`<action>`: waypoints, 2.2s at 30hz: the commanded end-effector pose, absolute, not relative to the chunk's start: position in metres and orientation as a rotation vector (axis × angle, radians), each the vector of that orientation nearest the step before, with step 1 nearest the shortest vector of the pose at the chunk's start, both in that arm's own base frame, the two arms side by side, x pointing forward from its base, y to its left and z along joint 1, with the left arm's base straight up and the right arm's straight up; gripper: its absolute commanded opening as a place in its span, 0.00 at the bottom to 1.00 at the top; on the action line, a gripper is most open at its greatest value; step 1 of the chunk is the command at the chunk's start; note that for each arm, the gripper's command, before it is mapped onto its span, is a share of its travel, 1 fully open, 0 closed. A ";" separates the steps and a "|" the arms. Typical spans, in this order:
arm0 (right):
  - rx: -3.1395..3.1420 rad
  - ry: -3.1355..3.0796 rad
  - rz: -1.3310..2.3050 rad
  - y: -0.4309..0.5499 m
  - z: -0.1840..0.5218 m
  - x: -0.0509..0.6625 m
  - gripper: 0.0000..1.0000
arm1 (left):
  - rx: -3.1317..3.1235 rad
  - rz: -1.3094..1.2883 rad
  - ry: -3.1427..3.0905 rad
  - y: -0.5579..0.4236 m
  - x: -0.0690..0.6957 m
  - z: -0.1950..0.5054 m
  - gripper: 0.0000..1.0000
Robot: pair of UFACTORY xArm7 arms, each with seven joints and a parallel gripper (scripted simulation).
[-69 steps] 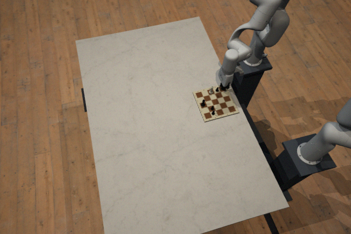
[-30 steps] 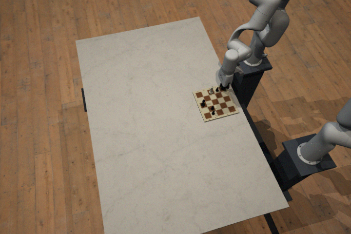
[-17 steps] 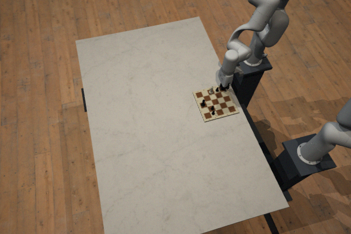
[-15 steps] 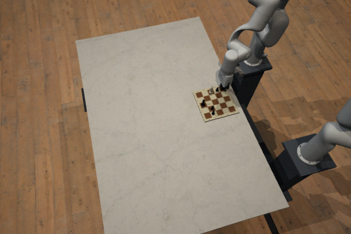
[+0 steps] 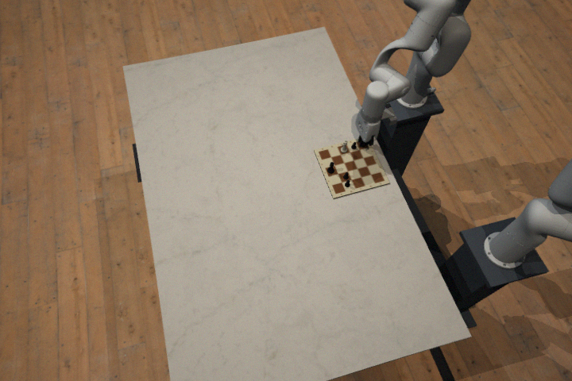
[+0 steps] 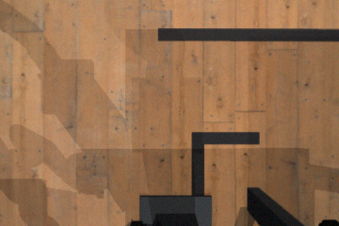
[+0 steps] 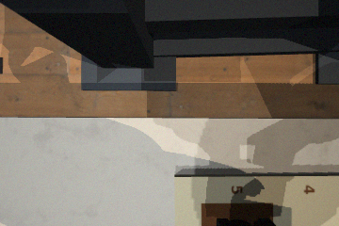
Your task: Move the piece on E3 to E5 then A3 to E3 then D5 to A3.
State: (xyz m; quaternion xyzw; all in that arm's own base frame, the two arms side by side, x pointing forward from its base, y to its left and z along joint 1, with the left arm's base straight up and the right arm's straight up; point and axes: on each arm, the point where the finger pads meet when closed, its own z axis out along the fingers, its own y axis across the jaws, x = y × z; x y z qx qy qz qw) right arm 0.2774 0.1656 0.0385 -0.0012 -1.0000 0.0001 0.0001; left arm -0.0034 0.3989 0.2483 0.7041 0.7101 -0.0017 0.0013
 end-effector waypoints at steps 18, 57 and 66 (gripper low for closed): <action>-0.004 -3.144 -0.002 0.166 0.039 0.279 0.00 | 2.212 0.000 2.231 0.400 -0.003 0.250 1.00; -0.004 -3.144 -0.002 0.166 0.057 0.279 0.39 | 2.212 0.000 2.231 0.400 -0.003 0.250 1.00; -0.004 -3.144 -0.002 0.166 0.104 0.278 0.39 | 2.212 0.000 2.231 0.400 -0.003 0.250 1.00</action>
